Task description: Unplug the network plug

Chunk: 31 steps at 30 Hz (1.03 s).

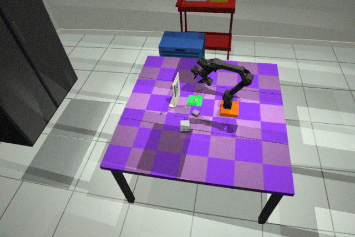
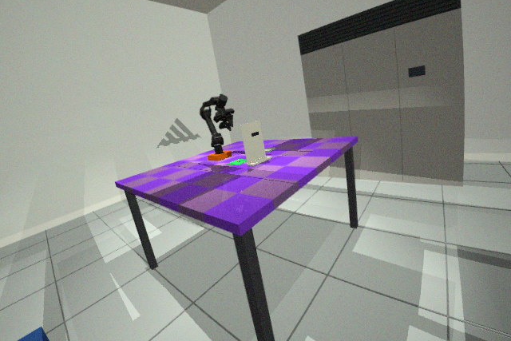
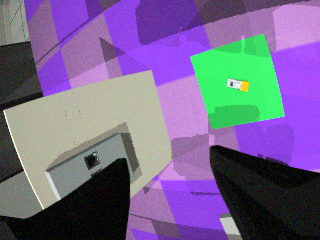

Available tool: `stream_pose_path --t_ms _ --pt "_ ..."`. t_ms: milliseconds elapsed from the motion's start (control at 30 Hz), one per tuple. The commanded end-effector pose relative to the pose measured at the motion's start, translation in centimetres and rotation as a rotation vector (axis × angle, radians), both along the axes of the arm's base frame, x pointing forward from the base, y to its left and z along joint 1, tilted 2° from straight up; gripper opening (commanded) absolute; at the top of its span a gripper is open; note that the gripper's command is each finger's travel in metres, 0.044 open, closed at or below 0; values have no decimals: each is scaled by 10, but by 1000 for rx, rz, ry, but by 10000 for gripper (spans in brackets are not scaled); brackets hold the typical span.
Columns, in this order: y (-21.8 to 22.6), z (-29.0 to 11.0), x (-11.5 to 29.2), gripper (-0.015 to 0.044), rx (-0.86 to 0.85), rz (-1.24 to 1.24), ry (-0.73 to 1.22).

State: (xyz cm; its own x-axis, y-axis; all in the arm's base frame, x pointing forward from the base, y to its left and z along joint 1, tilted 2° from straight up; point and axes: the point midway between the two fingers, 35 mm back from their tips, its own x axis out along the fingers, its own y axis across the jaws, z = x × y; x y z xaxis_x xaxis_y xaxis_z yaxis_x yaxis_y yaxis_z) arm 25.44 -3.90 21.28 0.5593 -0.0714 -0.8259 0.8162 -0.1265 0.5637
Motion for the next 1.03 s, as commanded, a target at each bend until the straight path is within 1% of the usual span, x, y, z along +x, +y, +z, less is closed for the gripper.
stream_pose_path --t_ms 0,233,1000 --pt "1 0 -1 261 1 6 6" --pt "1 0 -1 440 1 6 6" --pt "1 0 -1 440 1 6 6"
